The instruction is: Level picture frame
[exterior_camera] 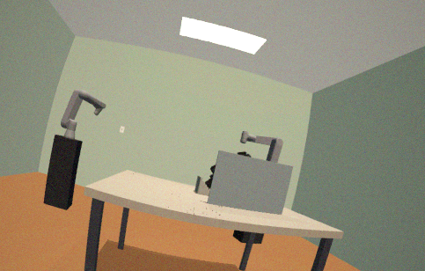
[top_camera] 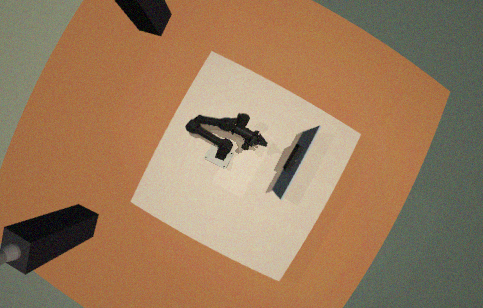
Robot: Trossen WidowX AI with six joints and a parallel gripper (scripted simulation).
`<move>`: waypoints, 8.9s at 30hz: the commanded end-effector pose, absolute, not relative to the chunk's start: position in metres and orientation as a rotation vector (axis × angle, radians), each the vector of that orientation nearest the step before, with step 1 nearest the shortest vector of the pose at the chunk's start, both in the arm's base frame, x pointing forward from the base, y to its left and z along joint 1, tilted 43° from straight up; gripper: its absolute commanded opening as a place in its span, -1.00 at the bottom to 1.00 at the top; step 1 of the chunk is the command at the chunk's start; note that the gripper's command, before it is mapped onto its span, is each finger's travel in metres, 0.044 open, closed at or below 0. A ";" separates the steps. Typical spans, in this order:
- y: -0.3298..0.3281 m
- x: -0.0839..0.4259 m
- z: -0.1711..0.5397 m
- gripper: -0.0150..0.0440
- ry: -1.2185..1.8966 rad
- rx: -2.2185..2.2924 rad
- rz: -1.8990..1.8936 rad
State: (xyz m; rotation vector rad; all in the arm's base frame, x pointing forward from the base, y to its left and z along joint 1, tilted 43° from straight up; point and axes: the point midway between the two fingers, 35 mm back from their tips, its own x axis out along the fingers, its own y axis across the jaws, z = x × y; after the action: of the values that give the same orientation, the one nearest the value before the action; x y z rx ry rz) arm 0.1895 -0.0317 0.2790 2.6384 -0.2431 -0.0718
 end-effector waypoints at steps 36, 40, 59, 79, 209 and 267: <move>-0.031 0.190 0.279 0.39 -0.238 2.643 -0.073; -0.031 0.190 0.279 0.39 -0.238 2.643 -0.073; -0.007 0.265 0.262 0.39 -0.226 2.489 -0.079; -0.010 0.281 0.264 0.39 -0.226 2.488 -0.078; -0.036 0.381 0.266 -0.49 -0.228 2.486 -0.072; -0.036 0.381 0.270 -0.49 -0.228 2.486 -0.072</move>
State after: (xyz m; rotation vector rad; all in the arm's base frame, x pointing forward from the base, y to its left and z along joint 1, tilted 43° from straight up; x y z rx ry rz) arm 0.3815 -0.0337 0.2666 2.4908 -0.2081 -0.0756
